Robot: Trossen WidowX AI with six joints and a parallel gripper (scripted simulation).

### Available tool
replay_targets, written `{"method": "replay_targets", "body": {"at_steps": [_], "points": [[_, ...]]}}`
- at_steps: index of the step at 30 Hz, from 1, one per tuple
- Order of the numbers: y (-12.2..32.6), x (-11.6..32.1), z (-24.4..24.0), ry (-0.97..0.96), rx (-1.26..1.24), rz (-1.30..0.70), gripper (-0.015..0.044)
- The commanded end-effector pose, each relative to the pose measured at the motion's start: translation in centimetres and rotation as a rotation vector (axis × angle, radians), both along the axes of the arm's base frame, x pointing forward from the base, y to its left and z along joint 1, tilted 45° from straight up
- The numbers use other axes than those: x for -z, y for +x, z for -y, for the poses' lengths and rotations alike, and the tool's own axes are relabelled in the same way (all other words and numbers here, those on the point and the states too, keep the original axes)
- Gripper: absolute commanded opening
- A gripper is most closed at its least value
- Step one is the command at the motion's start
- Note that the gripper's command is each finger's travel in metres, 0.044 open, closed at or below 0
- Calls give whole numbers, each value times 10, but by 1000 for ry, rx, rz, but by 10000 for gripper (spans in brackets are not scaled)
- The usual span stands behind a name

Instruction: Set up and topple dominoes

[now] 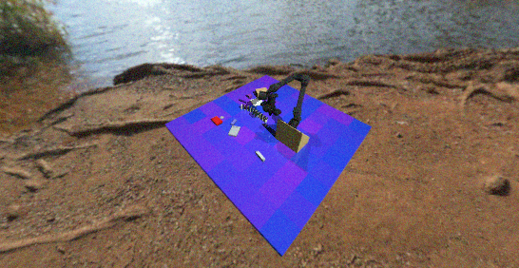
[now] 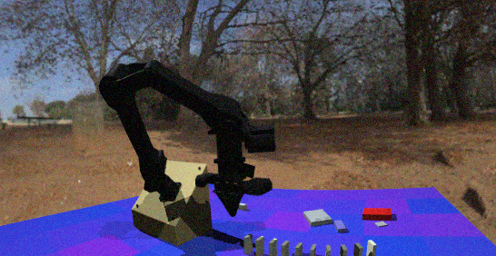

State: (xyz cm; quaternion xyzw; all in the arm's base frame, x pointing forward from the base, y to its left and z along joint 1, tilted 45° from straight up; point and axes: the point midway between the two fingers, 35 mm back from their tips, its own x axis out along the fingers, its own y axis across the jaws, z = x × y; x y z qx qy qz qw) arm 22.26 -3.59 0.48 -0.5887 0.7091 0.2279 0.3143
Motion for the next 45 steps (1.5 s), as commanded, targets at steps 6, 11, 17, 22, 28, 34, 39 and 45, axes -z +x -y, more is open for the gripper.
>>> {"method": "replay_targets", "body": {"at_steps": [6, 11, 17, 22, 28, 34, 39, 45], "points": [[1, 0, 1, -4, -7, 1, 0], [1, 0, 1, -4, -7, 1, 0], [1, 0, 1, -4, -7, 1, 0], [1, 8, 8, -1, -7, 1, 0], [-8, 57, 56, -7, -7, 0, 0], [-8, 57, 56, -7, -7, 0, 0], [-3, 57, 57, -7, -7, 1, 0], [7, 56, 58, -7, -7, 1, 0]]}}
